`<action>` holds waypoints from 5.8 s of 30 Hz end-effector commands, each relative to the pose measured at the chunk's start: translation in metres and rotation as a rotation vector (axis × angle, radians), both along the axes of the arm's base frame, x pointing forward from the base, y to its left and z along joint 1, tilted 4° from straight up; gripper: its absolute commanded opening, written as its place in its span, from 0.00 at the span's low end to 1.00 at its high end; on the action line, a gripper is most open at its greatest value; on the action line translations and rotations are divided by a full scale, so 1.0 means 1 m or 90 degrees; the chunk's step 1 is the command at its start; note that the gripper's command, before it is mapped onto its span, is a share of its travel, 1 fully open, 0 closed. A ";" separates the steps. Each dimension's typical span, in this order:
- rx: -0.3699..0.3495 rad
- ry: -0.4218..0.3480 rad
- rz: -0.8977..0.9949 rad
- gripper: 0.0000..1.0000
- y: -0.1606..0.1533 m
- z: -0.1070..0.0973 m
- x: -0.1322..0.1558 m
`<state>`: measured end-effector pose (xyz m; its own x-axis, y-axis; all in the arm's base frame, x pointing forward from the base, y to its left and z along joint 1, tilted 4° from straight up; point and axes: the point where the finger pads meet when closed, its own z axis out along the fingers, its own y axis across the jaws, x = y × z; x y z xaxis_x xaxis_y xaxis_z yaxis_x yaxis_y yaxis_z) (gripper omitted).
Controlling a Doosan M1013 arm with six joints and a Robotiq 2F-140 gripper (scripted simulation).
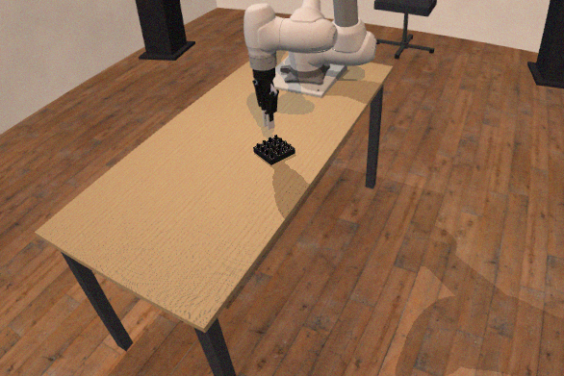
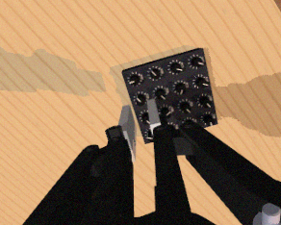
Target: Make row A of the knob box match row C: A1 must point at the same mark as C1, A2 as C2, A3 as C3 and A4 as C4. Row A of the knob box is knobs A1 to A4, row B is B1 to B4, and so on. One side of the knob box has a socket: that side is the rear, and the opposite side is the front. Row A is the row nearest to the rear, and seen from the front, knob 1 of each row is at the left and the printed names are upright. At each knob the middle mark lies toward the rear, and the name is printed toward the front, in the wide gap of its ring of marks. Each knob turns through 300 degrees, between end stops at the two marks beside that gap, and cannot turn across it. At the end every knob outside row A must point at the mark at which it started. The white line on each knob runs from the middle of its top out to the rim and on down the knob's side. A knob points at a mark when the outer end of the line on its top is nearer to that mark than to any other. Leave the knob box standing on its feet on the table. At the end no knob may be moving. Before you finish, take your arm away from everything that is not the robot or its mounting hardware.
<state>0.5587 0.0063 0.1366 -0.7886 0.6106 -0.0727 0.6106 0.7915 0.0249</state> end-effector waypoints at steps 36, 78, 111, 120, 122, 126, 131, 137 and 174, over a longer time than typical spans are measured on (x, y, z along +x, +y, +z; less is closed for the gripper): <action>0.000 0.000 0.000 0.12 0.000 -0.011 0.001; 0.000 0.000 0.000 0.12 -0.002 -0.044 0.003; 0.000 0.000 0.000 0.12 -0.002 -0.044 0.003; 0.000 0.000 0.000 0.12 -0.002 -0.044 0.003; 0.000 0.000 0.000 0.12 -0.002 -0.045 0.003; 0.000 0.000 0.000 0.12 -0.002 -0.046 0.003; 0.000 0.000 0.000 0.12 -0.002 -0.050 0.004; 0.000 0.000 0.000 0.12 -0.002 -0.055 0.004; 0.000 0.000 0.000 0.12 -0.002 -0.058 0.004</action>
<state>0.5630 0.0040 0.0788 -0.7889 0.6102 -0.0723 0.6102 0.7918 0.0251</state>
